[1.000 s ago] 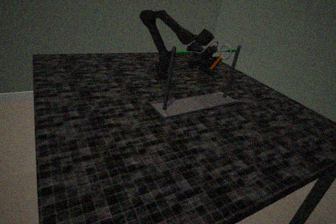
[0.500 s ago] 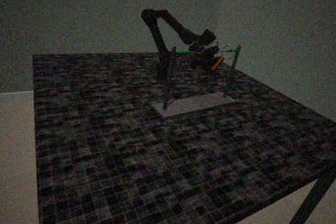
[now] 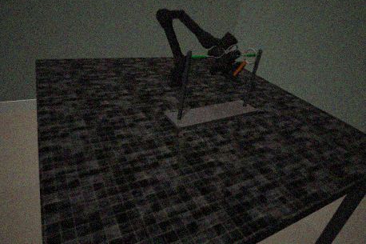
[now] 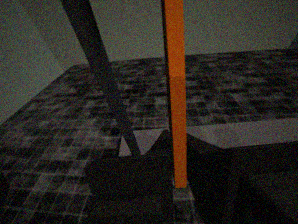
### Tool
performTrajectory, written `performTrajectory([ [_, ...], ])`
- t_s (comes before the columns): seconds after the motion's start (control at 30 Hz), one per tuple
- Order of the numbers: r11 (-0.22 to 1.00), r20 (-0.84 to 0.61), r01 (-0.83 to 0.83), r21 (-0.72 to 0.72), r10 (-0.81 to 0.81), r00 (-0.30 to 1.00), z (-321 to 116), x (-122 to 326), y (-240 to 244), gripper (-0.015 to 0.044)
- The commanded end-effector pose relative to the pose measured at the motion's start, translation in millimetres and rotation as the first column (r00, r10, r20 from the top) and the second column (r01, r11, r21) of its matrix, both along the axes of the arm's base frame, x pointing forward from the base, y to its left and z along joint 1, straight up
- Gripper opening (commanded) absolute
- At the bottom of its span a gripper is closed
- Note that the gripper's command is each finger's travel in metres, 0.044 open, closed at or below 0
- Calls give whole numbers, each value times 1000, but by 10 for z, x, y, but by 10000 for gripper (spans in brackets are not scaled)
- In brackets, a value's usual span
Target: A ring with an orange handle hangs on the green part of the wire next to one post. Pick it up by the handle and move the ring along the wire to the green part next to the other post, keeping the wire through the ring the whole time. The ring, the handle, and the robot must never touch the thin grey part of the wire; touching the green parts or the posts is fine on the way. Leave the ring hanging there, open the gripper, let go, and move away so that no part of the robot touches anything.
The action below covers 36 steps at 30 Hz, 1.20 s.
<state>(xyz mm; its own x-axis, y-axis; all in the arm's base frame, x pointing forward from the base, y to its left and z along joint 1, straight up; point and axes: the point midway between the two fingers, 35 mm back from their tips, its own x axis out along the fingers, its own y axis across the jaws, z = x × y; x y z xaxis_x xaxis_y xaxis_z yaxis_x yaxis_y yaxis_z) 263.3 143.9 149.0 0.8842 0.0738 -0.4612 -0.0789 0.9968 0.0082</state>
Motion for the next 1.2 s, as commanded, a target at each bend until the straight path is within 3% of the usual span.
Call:
performTrajectory([
  [0.0, 1000, 10, 8, 9, -8, 1000, 21, 16, 14, -150],
  [1.17, 1000, 10, 8, 9, -8, 1000, -177, 18, 16, -150],
])
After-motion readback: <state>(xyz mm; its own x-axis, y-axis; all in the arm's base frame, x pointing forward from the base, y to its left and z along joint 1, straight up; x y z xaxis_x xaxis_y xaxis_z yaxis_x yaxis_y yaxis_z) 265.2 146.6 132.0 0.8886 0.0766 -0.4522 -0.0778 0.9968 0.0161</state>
